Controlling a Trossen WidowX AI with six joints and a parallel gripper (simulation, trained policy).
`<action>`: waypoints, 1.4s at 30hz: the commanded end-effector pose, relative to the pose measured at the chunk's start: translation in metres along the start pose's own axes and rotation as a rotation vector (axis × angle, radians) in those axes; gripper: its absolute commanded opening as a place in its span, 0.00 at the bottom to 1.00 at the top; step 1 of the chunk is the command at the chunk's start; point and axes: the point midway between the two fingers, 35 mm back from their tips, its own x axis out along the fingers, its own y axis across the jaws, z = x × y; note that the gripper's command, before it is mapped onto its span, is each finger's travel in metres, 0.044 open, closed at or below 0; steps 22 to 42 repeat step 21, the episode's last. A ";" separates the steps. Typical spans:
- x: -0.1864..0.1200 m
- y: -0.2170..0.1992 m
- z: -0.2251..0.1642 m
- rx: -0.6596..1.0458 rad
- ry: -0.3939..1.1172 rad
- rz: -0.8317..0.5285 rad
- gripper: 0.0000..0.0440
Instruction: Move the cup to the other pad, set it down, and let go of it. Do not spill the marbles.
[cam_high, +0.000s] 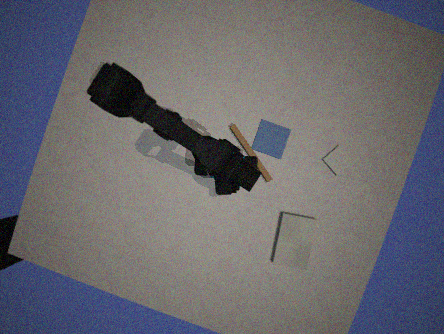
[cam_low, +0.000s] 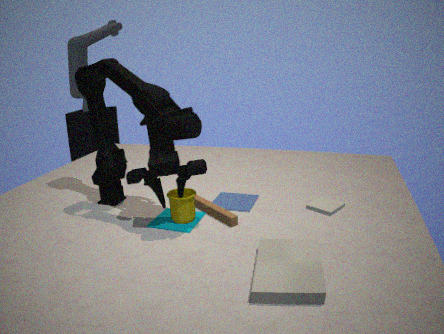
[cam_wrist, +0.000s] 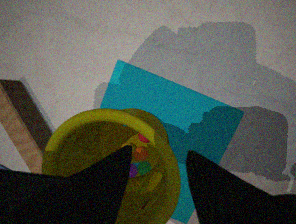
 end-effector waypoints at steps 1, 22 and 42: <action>-0.005 0.000 0.000 -0.003 -0.007 0.034 0.42; -0.041 -0.006 0.003 0.032 -0.047 0.157 0.64; -0.041 -0.006 0.003 0.032 -0.047 0.157 0.64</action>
